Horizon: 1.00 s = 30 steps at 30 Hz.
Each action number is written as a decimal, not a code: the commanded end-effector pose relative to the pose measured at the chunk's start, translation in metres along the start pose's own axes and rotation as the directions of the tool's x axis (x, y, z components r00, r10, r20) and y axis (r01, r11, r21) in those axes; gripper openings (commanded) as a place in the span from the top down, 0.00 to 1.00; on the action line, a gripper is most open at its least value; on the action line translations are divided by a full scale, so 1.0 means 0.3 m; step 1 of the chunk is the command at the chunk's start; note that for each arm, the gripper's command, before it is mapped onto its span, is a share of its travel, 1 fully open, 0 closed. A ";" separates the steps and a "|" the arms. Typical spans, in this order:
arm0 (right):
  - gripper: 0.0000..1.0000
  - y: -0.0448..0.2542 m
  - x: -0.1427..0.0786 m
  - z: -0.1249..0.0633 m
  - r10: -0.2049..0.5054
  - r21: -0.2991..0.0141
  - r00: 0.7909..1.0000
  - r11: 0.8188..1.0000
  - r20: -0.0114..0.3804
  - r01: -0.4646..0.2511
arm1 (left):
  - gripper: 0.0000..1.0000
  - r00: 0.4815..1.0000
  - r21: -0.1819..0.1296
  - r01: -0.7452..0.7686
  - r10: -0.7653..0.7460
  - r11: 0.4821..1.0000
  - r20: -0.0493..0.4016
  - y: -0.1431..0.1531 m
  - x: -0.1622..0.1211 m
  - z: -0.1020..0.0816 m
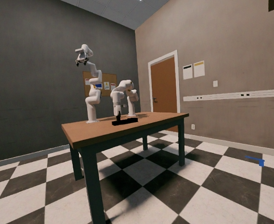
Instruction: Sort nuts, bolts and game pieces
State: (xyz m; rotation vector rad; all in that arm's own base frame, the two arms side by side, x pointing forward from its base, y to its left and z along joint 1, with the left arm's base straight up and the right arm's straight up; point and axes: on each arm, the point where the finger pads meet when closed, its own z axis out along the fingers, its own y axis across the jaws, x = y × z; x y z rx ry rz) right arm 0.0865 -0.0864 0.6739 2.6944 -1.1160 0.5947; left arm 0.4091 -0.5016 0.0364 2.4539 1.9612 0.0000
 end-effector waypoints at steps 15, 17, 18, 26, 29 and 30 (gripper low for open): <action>0.00 0.000 0.001 -0.001 0.000 0.000 1.000 1.000 -0.001 0.000 | 0.77 1.000 -0.004 0.000 0.000 1.000 0.003 0.004 -0.003 -0.007; 0.00 0.000 0.001 -0.001 0.000 0.000 1.000 1.000 -0.001 0.000 | 0.77 1.000 -0.004 0.000 0.000 1.000 0.003 0.004 -0.003 -0.007; 0.00 0.000 0.001 -0.001 0.000 0.000 1.000 1.000 -0.001 0.000 | 0.77 1.000 -0.004 0.000 0.000 1.000 0.003 0.004 -0.003 -0.007; 0.00 0.000 0.001 -0.001 0.000 0.000 1.000 1.000 -0.001 0.000 | 0.77 1.000 -0.004 0.000 0.000 1.000 0.003 0.003 -0.003 -0.034; 0.00 0.000 0.001 -0.001 0.000 0.000 1.000 1.000 -0.001 0.000 | 0.77 1.000 -0.004 0.000 0.000 1.000 0.003 0.003 -0.003 -0.047; 0.00 0.000 0.001 -0.001 0.000 0.000 1.000 1.000 -0.001 0.000 | 0.77 1.000 -0.004 0.000 0.000 1.000 0.003 0.003 -0.003 -0.051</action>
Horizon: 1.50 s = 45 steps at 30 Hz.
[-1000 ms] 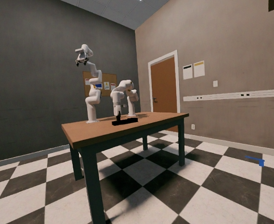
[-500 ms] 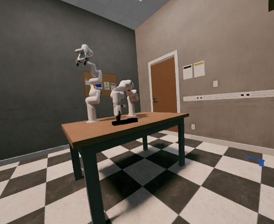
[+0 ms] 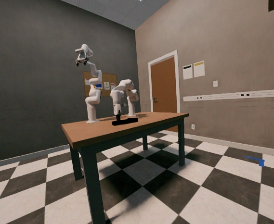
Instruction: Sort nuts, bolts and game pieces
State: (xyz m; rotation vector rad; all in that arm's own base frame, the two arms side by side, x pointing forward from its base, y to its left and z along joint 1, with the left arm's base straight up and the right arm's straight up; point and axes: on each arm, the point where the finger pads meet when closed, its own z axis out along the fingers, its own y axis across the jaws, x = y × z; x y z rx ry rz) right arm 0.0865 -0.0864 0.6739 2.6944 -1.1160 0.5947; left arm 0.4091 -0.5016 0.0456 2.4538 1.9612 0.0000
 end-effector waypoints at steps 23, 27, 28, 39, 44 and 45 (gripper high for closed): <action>0.00 0.000 0.001 -0.001 0.000 0.000 1.000 1.000 -0.001 0.000 | 0.77 1.000 -0.004 0.000 0.000 1.000 0.003 0.003 -0.002 -0.125; 0.00 0.000 0.001 -0.001 0.000 0.000 1.000 1.000 -0.001 0.000 | 0.58 0.995 -0.004 -0.100 0.100 0.995 0.002 -0.024 0.046 -0.126; 0.00 0.000 0.001 -0.001 0.000 0.000 1.000 1.000 -0.001 0.000 | 0.58 0.989 -0.004 -0.149 0.149 0.989 0.002 -0.037 0.070 -0.126; 0.00 0.000 0.001 -0.001 0.000 0.000 1.000 1.000 -0.001 0.000 | 0.58 0.919 0.019 -0.395 0.395 0.918 -0.006 -0.160 0.288 -0.132; 0.00 0.000 0.001 -0.001 0.000 0.000 1.000 1.000 -0.001 0.000 | 0.58 0.856 -0.004 -0.517 0.517 0.856 0.000 -0.228 0.409 -0.135; 0.00 0.000 0.001 -0.001 0.000 0.000 1.000 1.000 -0.001 0.000 | 0.58 0.856 -0.004 -0.517 0.517 0.856 0.000 -0.241 0.434 -0.135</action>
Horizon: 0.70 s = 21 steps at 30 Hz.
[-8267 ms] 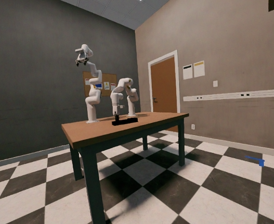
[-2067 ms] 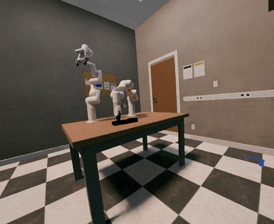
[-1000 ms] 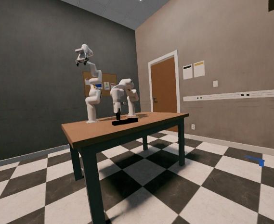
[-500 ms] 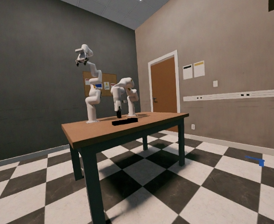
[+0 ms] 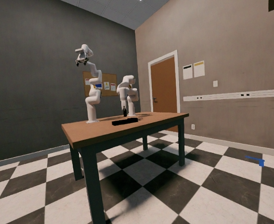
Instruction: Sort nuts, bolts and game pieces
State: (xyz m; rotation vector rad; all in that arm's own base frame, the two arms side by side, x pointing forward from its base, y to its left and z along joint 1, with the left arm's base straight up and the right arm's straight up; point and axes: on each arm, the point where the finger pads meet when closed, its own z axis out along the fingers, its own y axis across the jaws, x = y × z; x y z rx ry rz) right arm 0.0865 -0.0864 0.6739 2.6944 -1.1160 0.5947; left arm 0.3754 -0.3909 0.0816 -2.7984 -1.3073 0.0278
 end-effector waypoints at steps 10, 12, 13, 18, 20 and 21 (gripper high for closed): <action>0.00 0.000 0.001 -0.001 0.000 0.000 1.000 1.000 -0.001 0.000 | 0.58 0.998 -0.060 -0.068 0.069 0.996 0.002 -0.299 0.203 -0.003; 0.00 0.000 0.001 -0.001 0.000 0.000 1.000 1.000 -0.001 0.000 | 0.58 0.998 -0.059 -0.068 0.069 0.996 0.002 -0.322 0.218 -0.002; 0.00 0.000 0.001 -0.001 0.000 0.000 1.000 1.000 -0.001 0.000 | 0.58 0.998 -0.059 -0.068 0.069 0.996 0.002 -0.345 0.233 -0.001; 0.00 0.000 0.001 -0.001 0.000 0.000 1.000 1.000 -0.001 0.000 | 0.58 0.998 -0.059 -0.068 0.069 0.996 0.002 -0.462 0.310 0.002; 0.00 0.000 0.001 -0.001 0.000 0.000 1.000 1.000 -0.001 0.000 | 0.58 0.998 -0.059 -0.068 0.069 0.996 0.002 -0.495 0.333 0.004; 0.00 0.000 0.001 -0.001 0.000 0.000 1.000 1.000 -0.001 0.000 | 0.58 0.998 -0.059 -0.068 0.069 0.996 0.002 -0.500 0.336 0.005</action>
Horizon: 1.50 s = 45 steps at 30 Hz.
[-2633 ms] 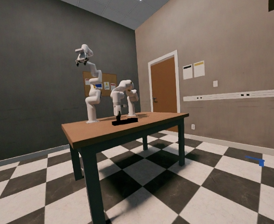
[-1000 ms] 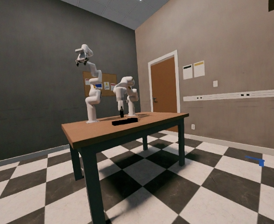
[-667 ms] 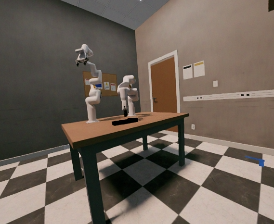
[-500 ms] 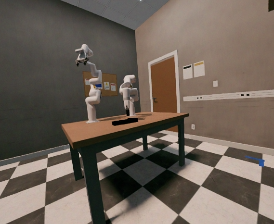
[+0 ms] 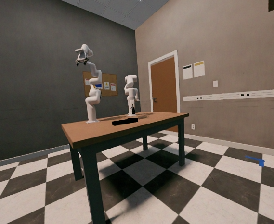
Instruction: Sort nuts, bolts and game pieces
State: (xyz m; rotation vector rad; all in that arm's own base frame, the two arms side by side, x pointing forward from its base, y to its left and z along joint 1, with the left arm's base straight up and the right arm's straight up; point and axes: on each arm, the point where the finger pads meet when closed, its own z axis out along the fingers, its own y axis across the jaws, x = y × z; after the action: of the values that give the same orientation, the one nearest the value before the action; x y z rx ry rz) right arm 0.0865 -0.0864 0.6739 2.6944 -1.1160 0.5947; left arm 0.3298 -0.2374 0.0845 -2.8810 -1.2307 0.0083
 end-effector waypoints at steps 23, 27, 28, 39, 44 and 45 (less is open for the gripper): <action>0.00 0.000 0.001 -0.001 0.000 0.000 1.000 1.000 -0.001 0.000 | 0.58 1.000 -0.014 -0.002 0.002 1.000 -0.002 -0.036 0.025 -0.015; 0.00 0.000 0.001 -0.001 0.000 0.000 1.000 1.000 -0.001 0.000 | 0.58 1.000 -0.014 -0.002 0.002 1.000 -0.002 -0.034 0.024 -0.015; 0.00 0.000 0.001 -0.001 0.000 0.000 1.000 1.000 -0.001 0.000 | 0.58 1.000 -0.014 -0.002 0.002 1.000 -0.002 -0.034 0.024 -0.015; 0.00 0.000 0.001 -0.001 0.000 0.000 1.000 1.000 -0.001 0.000 | 0.58 1.000 -0.014 -0.002 0.002 1.000 -0.002 -0.033 0.023 -0.015; 0.00 0.000 0.001 -0.001 0.000 0.000 1.000 1.000 -0.001 0.000 | 0.58 1.000 -0.014 -0.002 0.002 1.000 -0.002 -0.033 0.023 -0.015; 0.00 0.000 0.001 -0.001 0.000 0.000 1.000 1.000 -0.001 0.000 | 0.58 1.000 -0.014 -0.002 0.002 1.000 -0.002 -0.033 0.023 -0.015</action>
State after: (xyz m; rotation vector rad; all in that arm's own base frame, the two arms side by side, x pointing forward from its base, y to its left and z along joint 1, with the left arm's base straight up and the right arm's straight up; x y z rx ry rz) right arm 0.0865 -0.0864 0.6739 2.6944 -1.1160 0.5947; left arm 0.3265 -0.2249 0.0880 -2.8902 -1.2313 0.0001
